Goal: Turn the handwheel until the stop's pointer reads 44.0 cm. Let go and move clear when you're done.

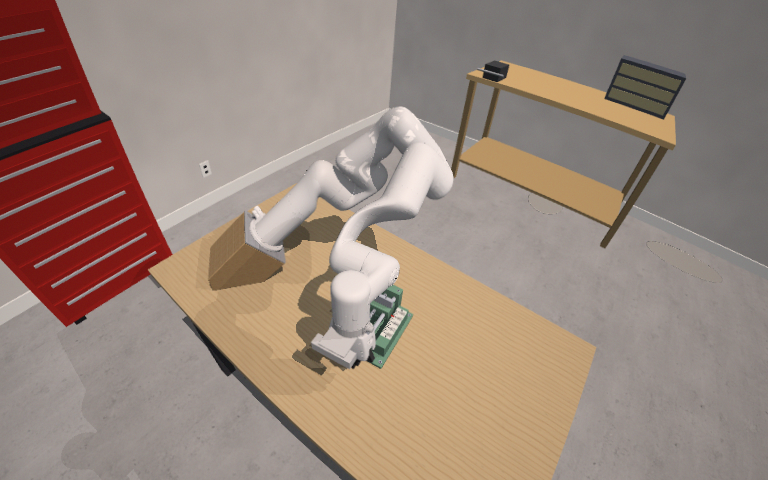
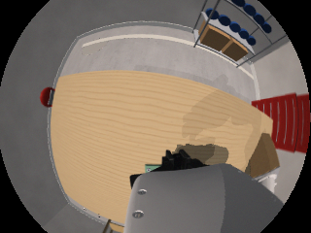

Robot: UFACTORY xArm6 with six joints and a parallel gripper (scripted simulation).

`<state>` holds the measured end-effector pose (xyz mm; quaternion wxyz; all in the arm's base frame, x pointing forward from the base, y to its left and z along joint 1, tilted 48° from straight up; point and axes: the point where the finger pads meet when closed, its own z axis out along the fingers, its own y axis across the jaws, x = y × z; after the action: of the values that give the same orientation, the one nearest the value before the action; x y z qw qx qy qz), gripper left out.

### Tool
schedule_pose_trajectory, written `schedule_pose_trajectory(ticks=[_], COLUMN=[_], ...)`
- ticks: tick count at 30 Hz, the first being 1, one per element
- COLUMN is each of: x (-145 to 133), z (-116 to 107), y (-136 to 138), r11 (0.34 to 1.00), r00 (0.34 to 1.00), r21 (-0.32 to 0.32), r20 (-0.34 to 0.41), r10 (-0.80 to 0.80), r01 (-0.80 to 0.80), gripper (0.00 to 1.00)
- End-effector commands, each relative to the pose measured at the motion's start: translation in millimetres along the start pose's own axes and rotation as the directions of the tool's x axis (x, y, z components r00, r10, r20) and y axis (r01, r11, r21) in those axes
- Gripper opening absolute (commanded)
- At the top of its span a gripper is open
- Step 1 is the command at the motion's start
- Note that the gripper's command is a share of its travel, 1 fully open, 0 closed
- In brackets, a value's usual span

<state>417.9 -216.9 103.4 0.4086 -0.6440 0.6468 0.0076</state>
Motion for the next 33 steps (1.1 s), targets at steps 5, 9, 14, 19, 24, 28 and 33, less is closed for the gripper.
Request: schedule_pose_trajectory(ticks=[5, 9, 14, 19, 24, 28, 33], x=[0.7, 0.7, 0.7, 0.7, 0.7, 0.7, 0.7], z=[14.3, 24.1, 35.5, 44.2, 47.7, 50.7, 51.6], y=[-5.4, -5.0, -0.6, 7.0, 12.3, 20.1, 31.3], r11=[1.0, 1.0, 1.0, 1.0, 1.0, 1.0, 1.0], r00=[1.0, 1.0, 1.0, 1.0, 1.0, 1.0, 1.0], r21=[0.0, 0.0, 0.0, 0.0, 0.0, 0.0, 0.0], r20=[-0.001, -0.001, -0.001, -0.001, -0.001, -0.001, -0.001], r10=[0.001, 0.001, 0.001, 0.001, 0.001, 0.001, 0.001], r01=[-0.001, -0.001, -0.001, -0.001, -0.001, -0.001, -0.001], gripper=[0.06, 0.06, 0.06, 0.06, 0.06, 0.06, 0.06])
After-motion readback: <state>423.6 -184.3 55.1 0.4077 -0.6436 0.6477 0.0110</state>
